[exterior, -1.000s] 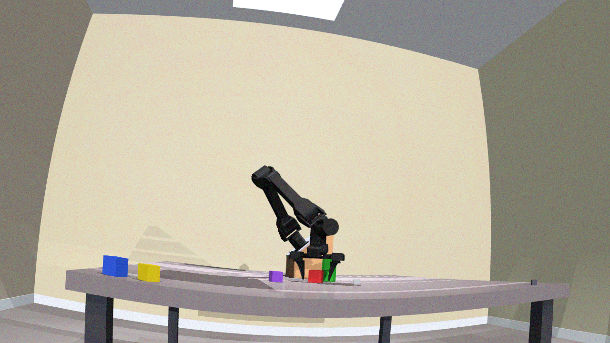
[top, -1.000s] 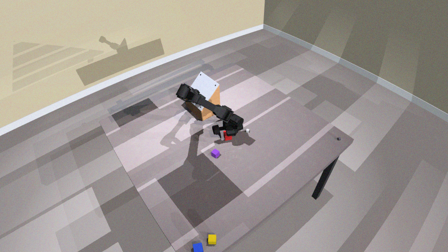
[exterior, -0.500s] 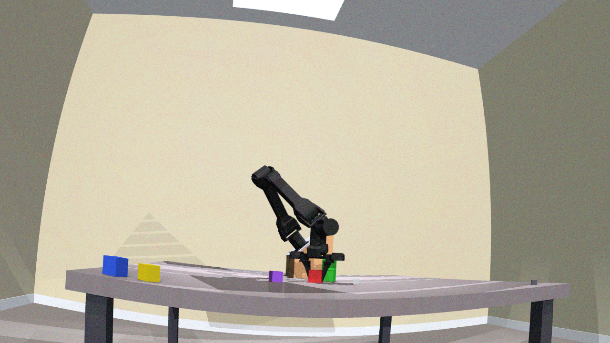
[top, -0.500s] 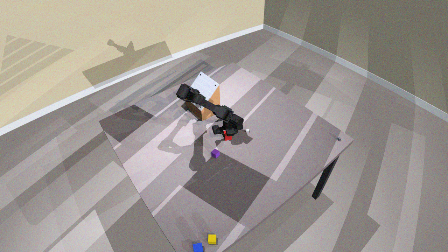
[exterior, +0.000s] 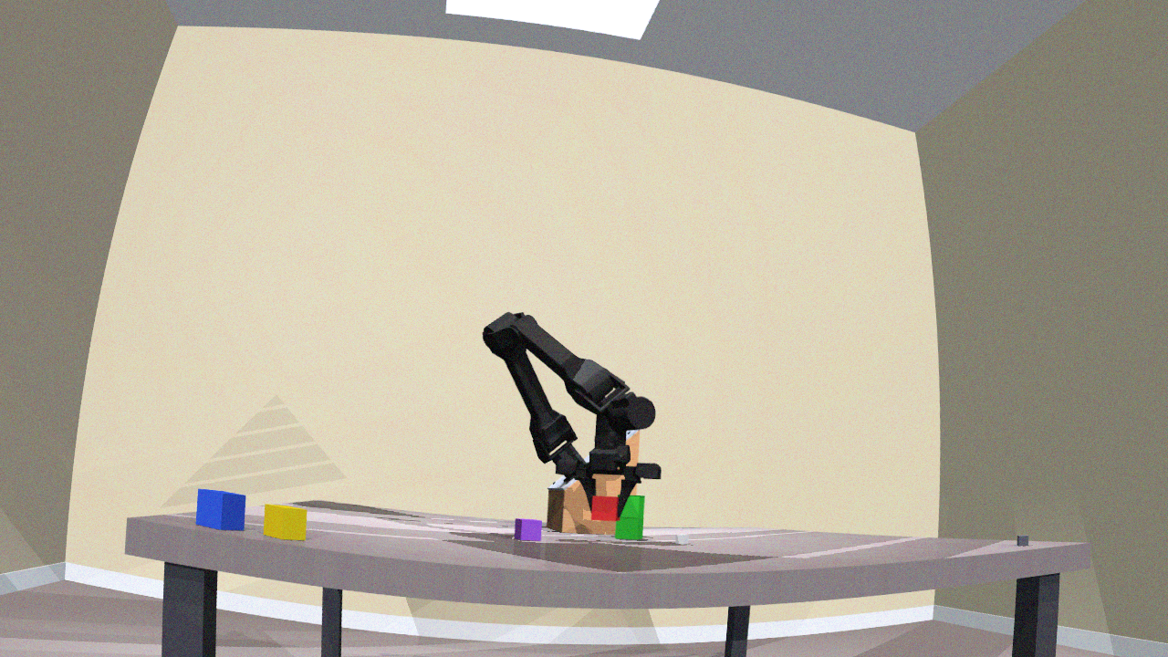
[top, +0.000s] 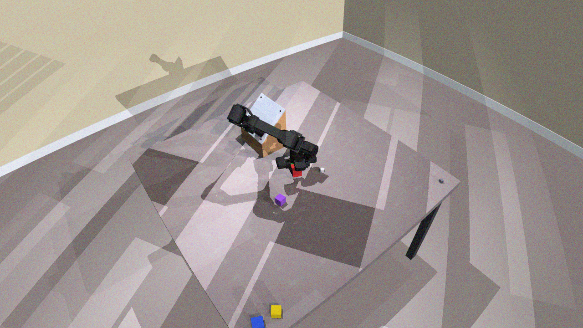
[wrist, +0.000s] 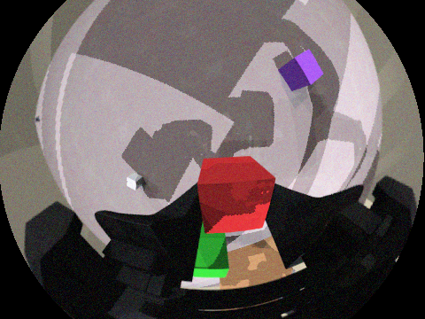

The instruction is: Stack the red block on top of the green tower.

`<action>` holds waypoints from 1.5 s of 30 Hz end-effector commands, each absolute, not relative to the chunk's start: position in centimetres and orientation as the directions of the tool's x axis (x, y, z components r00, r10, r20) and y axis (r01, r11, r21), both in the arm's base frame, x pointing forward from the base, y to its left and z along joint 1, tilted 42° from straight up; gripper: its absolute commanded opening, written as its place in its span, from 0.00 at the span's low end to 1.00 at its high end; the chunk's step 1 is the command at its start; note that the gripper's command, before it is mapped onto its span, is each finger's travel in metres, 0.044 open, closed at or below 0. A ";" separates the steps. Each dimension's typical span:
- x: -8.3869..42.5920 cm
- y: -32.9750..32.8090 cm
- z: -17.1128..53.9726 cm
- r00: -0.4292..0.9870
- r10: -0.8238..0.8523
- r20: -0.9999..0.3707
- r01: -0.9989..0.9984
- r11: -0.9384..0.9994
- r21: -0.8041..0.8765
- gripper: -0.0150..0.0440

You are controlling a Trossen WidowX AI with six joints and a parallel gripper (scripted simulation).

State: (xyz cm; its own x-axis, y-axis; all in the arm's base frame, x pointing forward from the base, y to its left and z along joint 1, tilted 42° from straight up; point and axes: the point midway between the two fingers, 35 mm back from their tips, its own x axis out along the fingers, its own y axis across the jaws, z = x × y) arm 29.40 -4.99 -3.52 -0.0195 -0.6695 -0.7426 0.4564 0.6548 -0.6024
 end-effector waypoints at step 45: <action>20.0 6.4 -2.6 -0.021 -0.661 -0.750 0.457 0.661 -0.595 0.25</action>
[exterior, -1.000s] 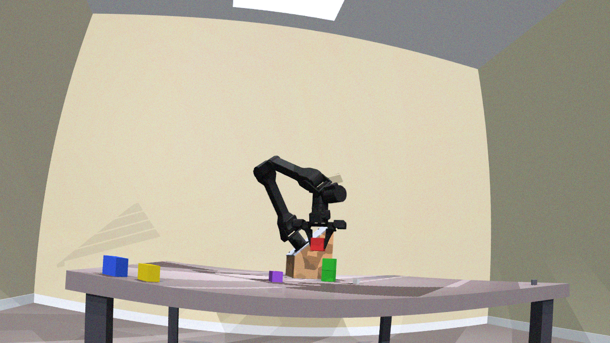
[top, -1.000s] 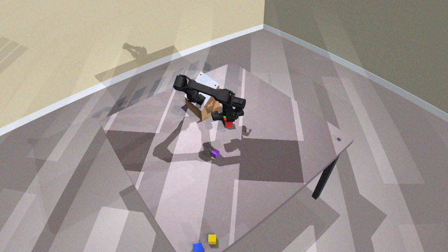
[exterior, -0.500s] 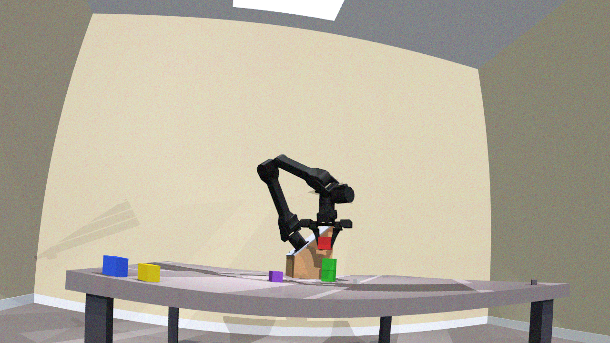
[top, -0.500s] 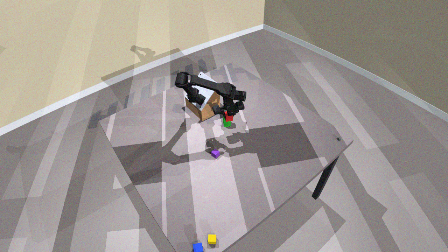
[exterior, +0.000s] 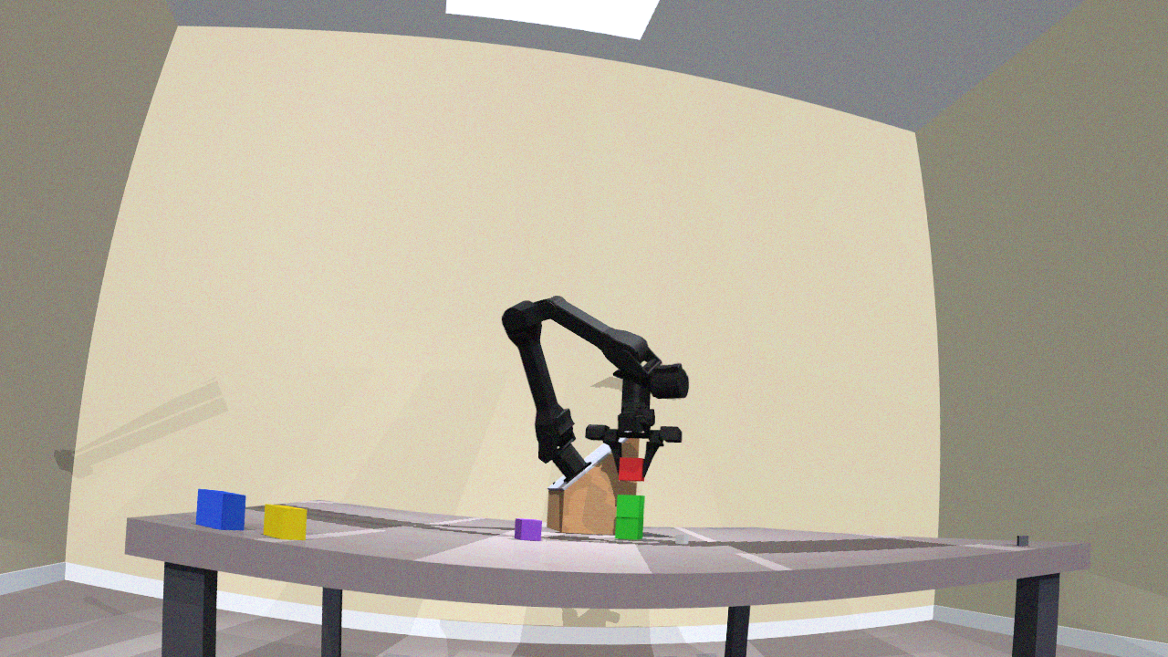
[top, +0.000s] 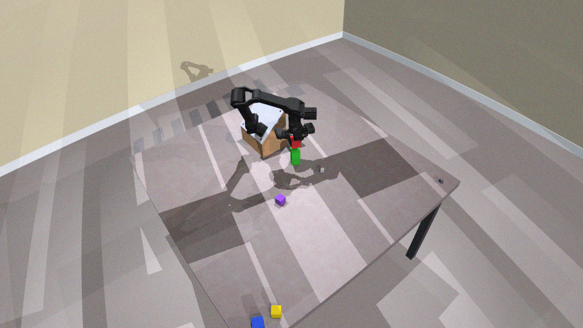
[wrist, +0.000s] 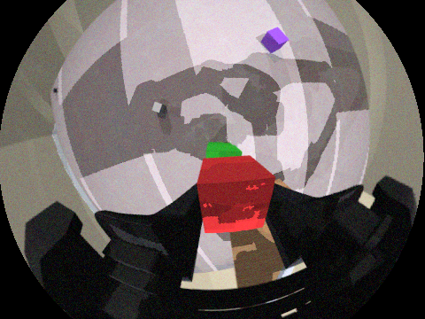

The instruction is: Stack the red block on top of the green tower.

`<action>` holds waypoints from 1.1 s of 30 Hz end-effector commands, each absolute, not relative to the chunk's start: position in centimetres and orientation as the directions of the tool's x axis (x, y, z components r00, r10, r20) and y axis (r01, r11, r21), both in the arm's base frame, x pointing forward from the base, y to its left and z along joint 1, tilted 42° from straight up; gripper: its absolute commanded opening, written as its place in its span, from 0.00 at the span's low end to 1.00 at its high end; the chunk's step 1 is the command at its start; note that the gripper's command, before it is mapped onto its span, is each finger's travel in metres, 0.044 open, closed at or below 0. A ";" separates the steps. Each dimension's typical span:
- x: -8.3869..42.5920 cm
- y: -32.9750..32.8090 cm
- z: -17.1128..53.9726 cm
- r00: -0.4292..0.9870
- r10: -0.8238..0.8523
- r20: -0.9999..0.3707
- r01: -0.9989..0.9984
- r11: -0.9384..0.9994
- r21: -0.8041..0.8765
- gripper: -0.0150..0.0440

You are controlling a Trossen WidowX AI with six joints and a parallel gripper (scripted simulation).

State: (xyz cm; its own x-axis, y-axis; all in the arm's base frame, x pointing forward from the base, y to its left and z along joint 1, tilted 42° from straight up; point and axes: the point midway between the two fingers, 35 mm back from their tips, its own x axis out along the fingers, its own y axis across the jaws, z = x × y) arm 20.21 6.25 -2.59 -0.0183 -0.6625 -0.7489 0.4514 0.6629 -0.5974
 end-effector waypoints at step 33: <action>20.0 4.3 -4.9 -0.020 -0.662 -0.749 0.458 0.660 -0.595 0.25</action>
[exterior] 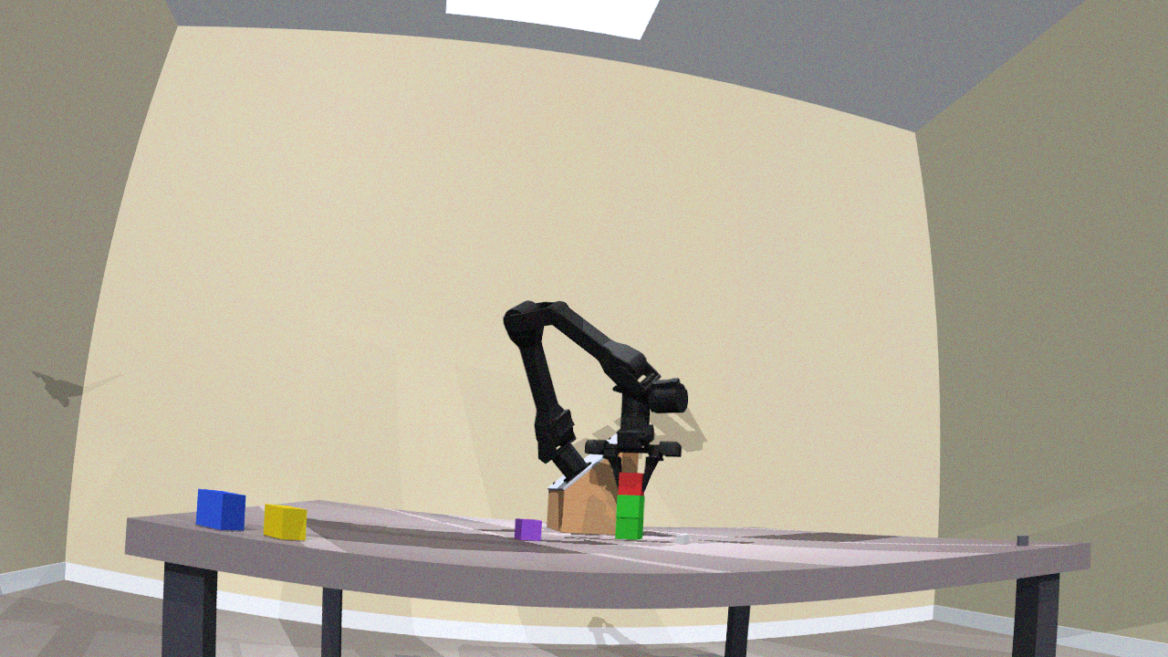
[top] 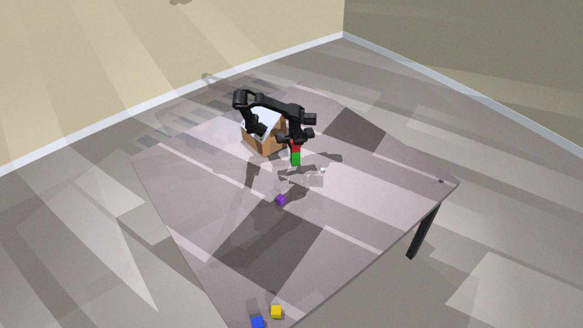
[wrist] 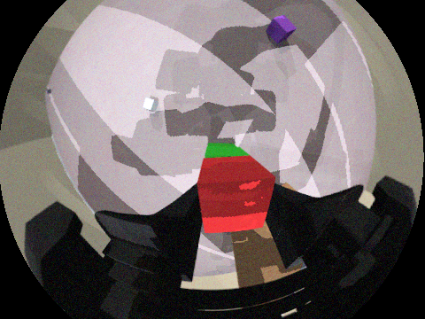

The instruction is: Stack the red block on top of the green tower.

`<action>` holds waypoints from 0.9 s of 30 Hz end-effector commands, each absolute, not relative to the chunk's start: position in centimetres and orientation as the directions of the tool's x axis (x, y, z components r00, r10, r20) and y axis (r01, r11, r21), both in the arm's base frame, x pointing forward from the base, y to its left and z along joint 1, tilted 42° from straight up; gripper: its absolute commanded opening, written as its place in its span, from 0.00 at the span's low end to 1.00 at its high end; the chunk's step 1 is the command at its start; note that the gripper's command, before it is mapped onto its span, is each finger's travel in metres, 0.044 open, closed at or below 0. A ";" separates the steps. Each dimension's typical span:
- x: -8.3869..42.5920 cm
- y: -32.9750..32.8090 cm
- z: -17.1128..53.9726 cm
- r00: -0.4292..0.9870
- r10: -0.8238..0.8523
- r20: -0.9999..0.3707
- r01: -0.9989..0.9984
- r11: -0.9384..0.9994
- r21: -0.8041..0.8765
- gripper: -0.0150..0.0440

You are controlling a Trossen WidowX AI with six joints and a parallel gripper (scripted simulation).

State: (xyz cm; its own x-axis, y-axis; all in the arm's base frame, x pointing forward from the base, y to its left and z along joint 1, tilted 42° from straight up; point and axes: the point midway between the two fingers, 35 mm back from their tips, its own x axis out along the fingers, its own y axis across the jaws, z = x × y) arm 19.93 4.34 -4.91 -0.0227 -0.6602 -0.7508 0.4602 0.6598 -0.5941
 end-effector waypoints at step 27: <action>19.9 4.4 -4.9 -0.023 -0.660 -0.751 0.459 0.660 -0.594 1.00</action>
